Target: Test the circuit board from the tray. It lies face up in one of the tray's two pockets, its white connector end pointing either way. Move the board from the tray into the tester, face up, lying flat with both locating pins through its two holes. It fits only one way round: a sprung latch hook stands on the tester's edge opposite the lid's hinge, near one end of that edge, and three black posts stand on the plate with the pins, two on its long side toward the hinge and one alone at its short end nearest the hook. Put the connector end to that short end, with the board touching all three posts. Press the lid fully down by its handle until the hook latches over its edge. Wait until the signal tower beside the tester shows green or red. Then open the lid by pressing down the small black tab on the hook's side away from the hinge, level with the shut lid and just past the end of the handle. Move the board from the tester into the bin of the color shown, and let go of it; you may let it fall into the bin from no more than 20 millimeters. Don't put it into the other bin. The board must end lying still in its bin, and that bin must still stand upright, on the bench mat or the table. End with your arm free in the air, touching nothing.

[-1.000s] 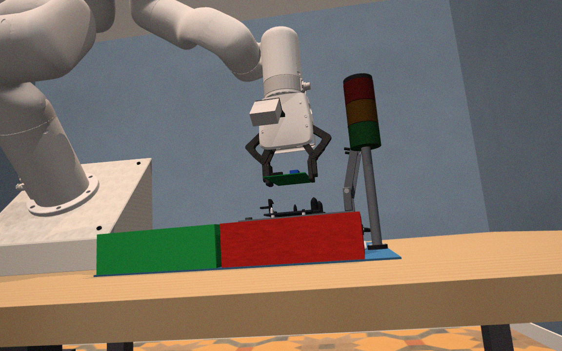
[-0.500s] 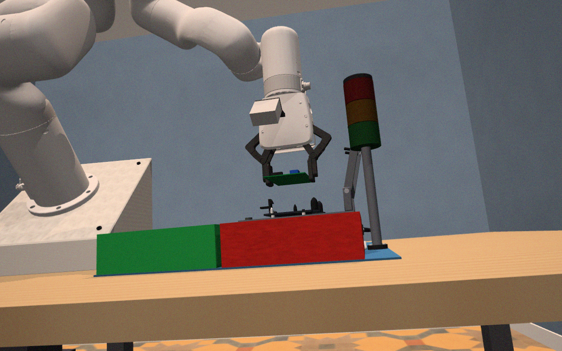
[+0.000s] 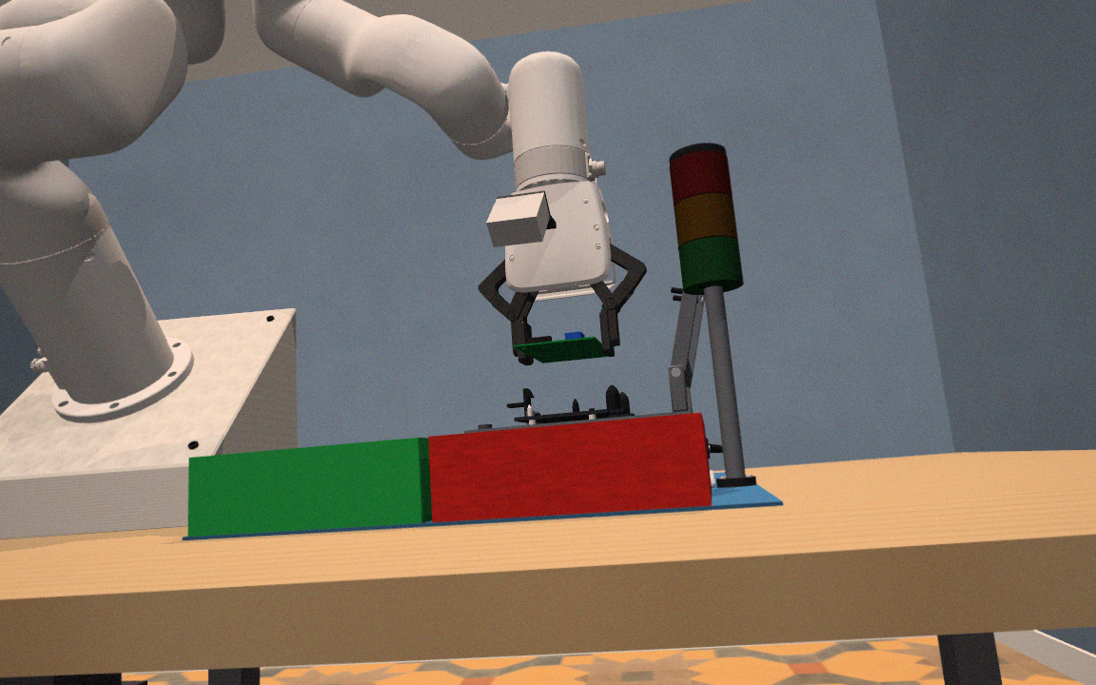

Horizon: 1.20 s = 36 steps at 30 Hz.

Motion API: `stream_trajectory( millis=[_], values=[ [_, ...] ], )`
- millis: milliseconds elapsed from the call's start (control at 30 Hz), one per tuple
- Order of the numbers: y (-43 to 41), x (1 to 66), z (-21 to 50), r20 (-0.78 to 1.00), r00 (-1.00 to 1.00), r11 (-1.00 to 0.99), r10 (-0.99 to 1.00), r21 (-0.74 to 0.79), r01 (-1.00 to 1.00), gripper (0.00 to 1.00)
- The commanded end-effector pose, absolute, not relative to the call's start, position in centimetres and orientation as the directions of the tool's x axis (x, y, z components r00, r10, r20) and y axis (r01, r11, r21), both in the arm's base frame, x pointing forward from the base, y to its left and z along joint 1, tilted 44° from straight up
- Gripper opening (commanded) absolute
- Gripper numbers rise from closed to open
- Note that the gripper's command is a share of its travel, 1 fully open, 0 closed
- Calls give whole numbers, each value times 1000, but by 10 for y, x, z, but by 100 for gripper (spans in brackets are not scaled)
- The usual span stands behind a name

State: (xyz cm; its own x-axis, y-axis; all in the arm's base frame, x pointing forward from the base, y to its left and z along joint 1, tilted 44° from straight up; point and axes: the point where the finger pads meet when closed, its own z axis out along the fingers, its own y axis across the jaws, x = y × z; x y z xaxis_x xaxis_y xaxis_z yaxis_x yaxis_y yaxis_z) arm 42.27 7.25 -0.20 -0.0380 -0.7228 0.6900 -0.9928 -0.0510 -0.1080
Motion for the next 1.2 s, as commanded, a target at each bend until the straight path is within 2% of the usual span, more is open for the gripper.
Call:
stream_trajectory(
  millis=[0, 1167],
  values=[
    [73, 424, -2, 688, -37, -54, -724, -110, -992, 79],
    [43, 429, -33, 688, -37, -54, -724, -110, -992, 79]
  ],
)
